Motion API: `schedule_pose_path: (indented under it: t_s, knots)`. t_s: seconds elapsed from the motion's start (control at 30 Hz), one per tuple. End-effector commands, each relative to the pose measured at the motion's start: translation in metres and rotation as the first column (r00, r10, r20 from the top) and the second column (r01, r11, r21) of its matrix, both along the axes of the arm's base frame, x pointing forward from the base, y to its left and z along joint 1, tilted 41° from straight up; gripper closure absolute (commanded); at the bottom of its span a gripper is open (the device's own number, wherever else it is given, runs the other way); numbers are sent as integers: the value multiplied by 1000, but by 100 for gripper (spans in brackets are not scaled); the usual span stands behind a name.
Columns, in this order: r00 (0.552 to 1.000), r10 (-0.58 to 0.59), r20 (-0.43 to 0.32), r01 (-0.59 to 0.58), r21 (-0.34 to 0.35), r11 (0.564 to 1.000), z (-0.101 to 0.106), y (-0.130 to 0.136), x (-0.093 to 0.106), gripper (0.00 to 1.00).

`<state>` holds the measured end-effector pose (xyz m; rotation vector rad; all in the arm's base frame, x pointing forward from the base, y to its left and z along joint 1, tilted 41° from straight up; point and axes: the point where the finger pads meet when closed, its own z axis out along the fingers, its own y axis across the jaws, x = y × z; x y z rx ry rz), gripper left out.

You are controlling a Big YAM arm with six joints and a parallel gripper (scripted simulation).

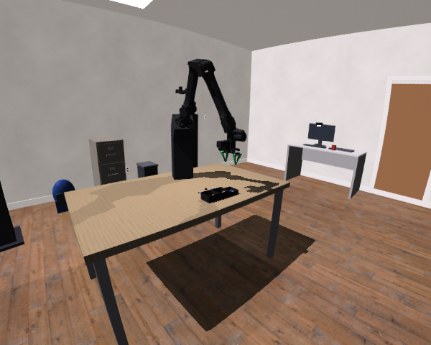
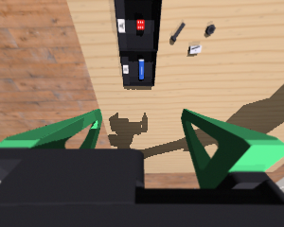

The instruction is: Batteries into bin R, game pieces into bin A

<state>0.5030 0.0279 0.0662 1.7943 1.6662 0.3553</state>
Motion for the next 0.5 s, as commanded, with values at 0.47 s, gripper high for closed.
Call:
schedule_pose_path:
  t_s: [0.47]
  knots:
    - [1000,7,30,-7,2,1000,11,2,-1,0]
